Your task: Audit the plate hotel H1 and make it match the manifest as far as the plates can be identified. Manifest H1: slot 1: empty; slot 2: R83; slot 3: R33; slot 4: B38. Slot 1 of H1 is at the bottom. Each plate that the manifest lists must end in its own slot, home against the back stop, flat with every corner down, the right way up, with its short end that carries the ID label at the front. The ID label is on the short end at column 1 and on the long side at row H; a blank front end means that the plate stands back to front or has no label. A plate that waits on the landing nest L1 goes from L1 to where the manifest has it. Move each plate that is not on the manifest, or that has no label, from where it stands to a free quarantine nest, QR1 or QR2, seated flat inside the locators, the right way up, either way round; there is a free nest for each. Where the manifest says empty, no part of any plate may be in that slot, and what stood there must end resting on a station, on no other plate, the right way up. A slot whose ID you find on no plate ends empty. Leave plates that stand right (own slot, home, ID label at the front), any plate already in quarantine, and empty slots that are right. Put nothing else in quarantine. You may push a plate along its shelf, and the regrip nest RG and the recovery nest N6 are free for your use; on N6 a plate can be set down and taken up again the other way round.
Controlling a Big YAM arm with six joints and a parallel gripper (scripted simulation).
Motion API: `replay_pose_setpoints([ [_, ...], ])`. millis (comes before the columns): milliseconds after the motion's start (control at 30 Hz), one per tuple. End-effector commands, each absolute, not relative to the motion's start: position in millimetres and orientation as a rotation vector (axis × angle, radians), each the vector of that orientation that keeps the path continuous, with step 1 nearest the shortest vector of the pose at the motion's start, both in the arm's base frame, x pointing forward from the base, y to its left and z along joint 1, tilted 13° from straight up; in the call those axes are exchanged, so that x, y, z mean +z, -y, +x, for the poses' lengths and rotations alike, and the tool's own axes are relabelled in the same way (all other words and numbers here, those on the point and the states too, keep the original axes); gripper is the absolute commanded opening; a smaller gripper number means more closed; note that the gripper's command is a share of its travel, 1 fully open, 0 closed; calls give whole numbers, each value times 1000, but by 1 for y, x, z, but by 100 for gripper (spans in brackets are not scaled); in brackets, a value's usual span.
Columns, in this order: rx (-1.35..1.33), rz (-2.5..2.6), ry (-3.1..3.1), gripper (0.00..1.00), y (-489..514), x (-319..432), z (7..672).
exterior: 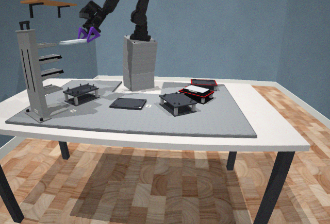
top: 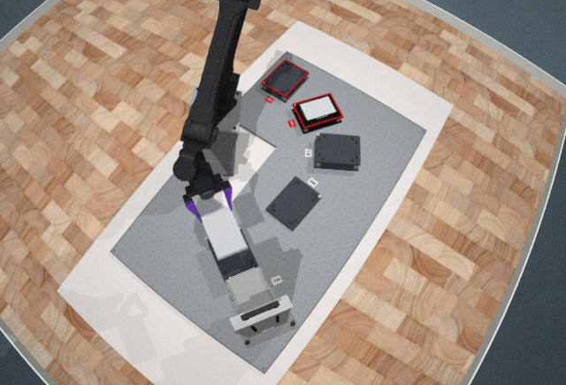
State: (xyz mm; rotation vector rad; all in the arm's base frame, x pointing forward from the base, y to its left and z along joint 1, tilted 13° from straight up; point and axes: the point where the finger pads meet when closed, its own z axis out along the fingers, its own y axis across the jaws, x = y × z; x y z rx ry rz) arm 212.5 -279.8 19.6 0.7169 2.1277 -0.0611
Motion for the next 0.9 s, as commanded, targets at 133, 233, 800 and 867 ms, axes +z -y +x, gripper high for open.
replay_pose_setpoints([
  [133,-80,697,-2113,86,285,21,218],
  [233,-73,705,-2115,86,282,17,217],
  [800,-74,703,-2114,86,281,10,218],
  [867,-74,703,-2114,86,281,10,218],
])
